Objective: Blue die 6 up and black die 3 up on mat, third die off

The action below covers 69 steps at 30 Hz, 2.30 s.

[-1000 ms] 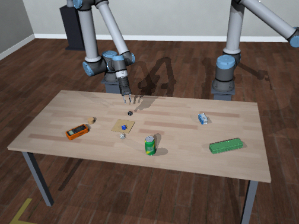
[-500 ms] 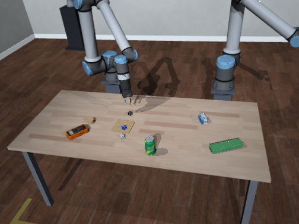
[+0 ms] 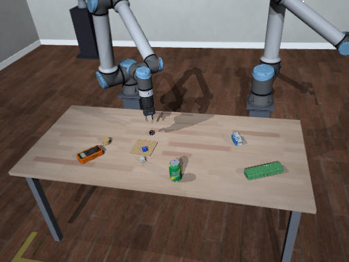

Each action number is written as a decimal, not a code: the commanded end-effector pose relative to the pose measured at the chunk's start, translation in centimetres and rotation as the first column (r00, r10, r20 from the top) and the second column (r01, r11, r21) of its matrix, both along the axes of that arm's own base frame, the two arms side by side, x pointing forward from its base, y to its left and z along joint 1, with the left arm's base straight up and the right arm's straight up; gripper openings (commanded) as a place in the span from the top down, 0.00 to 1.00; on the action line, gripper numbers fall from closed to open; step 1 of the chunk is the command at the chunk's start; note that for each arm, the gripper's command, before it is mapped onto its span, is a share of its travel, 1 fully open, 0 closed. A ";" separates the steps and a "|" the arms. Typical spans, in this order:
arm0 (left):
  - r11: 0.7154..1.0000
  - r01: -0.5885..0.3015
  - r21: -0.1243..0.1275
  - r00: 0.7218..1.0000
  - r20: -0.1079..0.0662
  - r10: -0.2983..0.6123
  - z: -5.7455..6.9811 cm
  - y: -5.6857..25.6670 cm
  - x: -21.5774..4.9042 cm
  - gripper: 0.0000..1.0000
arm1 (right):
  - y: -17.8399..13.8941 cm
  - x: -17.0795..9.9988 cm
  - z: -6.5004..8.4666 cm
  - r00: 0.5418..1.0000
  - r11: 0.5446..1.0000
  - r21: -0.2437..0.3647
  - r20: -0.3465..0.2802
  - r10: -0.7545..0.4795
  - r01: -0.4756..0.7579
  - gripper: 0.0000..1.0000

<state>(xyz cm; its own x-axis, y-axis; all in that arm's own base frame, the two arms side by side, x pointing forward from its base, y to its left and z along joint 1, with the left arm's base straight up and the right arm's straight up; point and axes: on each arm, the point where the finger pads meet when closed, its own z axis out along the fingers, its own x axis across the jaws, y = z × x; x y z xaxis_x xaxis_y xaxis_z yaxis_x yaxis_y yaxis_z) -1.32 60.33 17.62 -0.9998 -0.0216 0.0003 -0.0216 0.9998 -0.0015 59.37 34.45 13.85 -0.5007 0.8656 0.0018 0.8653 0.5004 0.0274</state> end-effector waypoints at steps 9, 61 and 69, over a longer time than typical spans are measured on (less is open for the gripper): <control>1.000 0.000 0.002 1.000 0.000 0.000 0.1 0.1 0.0 0.00 | 0.1 0.1 0.2 1.000 1.000 -0.013 -0.023 0.000 0.000 0.00; 1.000 0.000 0.002 1.000 0.000 0.000 0.1 0.1 0.0 0.00 | -1.3 0.1 -0.5 0.861 0.861 -0.013 -0.022 0.507 -0.508 0.00; 1.000 0.000 0.002 1.000 0.000 0.000 0.1 0.1 0.0 0.00 | -1.7 0.2 -0.7 0.734 0.734 -0.014 -0.022 0.678 -0.679 0.00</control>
